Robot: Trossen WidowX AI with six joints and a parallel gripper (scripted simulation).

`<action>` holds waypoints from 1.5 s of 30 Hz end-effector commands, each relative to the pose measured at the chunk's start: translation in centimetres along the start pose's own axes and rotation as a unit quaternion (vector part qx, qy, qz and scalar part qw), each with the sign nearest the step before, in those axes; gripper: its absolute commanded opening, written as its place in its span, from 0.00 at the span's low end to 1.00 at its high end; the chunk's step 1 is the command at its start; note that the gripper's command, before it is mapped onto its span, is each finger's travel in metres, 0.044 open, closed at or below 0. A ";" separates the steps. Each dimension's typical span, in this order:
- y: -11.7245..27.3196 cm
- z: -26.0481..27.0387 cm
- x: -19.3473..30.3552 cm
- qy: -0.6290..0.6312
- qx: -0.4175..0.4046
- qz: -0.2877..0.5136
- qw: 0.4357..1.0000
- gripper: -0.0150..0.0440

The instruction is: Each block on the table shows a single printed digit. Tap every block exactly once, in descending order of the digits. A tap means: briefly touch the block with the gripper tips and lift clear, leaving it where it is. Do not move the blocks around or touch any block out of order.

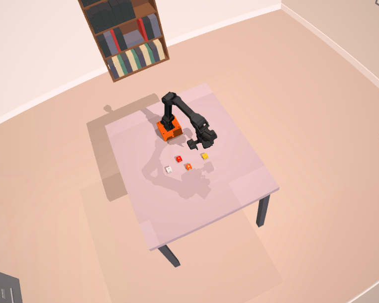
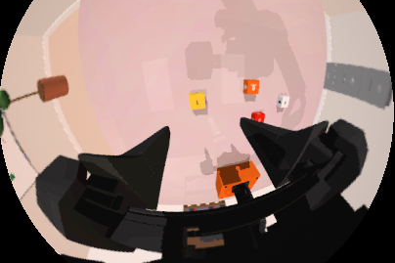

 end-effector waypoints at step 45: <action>0.2 -12.0 -3.7 -0.005 0.004 -0.004 1.000 0.93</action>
Point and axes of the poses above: the point midway between the two fingers, 35 mm back from their tips, its own y axis back along the fingers, its own z axis across the jaws, x = y × z, the point moved 5 cm from there along y, back along the fingers, and after that the axes turned 5 degrees about -y, right-handed, at the moved point
